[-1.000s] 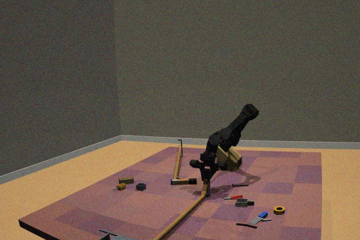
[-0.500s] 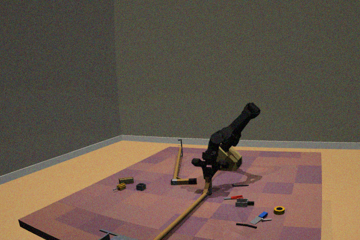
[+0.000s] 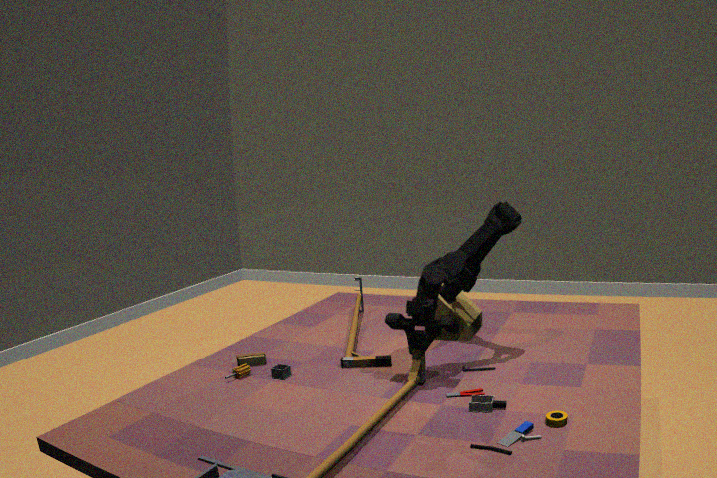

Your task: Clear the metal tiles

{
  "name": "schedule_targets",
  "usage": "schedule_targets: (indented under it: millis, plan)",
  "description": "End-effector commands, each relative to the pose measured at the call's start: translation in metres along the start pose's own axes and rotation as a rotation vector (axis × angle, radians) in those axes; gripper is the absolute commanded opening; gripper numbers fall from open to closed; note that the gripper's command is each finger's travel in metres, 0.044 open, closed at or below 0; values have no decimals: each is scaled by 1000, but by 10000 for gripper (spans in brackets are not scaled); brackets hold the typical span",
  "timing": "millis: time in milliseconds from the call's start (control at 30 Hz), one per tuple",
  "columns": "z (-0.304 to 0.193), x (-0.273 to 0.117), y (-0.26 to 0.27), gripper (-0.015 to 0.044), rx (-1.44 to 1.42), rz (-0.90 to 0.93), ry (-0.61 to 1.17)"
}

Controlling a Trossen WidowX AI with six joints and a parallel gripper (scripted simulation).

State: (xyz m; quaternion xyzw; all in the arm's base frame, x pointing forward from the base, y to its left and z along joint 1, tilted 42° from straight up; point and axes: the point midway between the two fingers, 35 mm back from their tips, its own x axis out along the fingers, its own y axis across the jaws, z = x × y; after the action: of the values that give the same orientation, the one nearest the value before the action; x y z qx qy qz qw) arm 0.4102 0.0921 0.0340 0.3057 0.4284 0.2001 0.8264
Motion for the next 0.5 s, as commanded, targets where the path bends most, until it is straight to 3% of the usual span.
schedule_targets:
  millis: [0,467]
  plan:
    - [-1,-8,2,0,-12,2,-20]
    - [-19,-20,1,0,-11,1,-21]
